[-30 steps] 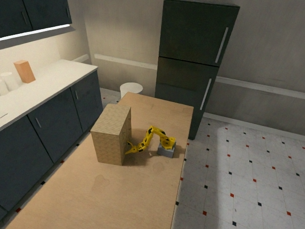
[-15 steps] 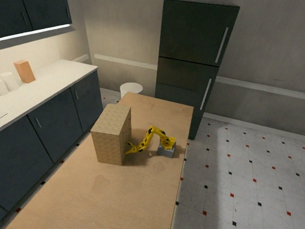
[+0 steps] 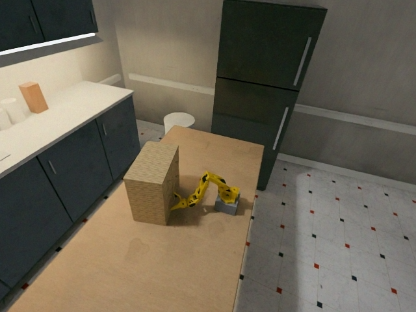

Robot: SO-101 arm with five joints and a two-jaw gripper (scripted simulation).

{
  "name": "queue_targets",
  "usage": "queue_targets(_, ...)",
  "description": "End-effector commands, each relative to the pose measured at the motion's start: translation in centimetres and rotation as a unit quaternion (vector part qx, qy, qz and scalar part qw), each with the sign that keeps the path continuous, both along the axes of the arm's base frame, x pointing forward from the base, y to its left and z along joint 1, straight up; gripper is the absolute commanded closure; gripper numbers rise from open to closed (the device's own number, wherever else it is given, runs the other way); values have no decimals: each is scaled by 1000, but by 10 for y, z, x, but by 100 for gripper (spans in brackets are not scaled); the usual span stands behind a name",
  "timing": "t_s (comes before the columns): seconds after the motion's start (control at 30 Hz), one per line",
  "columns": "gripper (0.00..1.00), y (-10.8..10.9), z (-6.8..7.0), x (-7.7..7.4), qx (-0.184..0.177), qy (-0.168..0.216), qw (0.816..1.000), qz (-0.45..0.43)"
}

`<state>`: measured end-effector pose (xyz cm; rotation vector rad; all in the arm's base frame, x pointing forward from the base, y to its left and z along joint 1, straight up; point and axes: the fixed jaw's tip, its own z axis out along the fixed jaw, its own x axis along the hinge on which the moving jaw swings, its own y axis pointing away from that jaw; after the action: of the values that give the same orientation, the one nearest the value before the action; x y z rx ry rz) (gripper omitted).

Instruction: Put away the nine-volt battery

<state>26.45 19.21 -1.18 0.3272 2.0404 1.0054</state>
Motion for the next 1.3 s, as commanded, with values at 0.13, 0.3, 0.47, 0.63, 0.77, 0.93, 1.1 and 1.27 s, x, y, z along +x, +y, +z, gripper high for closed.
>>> queue_targets(0.13,79,-3,2,1,6,0,1000,-7)
queue_targets(0.3,79,-3,2,1,6,0,1000,-7)
queue_targets(0.47,82,-3,2,1,6,0,1000,-7)
queue_targets(0.63,86,-3,2,1,6,0,1000,-7)
queue_targets(0.77,89,-3,2,1,6,0,1000,-7)
queue_targets(0.93,91,-3,2,1,6,0,1000,-7)
queue_targets(1.1,94,-3,2,1,6,0,1000,-7)
queue_targets(1.27,98,-3,2,1,6,0,1000,-7)
